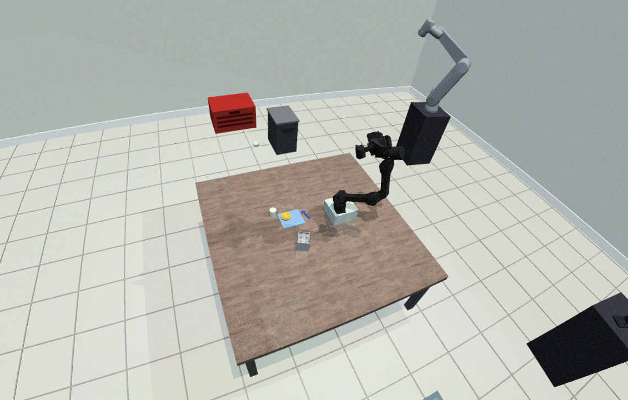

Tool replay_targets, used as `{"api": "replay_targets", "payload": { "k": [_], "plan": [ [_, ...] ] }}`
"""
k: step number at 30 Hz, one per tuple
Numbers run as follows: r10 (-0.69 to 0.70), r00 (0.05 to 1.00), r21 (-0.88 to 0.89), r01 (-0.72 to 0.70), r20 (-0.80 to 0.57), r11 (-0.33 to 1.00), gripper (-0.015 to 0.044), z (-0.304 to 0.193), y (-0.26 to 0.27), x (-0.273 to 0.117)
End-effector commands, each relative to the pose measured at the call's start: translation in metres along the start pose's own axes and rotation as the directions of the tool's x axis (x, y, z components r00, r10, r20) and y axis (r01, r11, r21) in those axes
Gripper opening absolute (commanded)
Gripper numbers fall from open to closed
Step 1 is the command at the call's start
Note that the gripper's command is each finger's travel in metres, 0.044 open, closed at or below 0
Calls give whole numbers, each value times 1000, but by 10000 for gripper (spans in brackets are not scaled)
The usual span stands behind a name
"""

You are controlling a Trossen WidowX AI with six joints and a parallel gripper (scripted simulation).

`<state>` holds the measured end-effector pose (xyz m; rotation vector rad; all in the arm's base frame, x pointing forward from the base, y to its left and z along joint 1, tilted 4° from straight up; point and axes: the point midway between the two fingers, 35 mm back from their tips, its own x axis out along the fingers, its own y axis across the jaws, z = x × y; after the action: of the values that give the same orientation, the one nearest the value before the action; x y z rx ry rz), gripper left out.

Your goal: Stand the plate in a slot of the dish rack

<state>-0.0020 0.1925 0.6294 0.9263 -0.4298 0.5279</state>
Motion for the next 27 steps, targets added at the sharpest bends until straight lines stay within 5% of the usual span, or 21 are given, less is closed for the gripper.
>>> {"api": "replay_targets", "payload": {
  "k": [1,27],
  "plan": [
    [-30,998,14,30,50,999,400,30,-20,7],
    [-395,913,56,391,105,919,400,138,-194,52]
  ]
}}
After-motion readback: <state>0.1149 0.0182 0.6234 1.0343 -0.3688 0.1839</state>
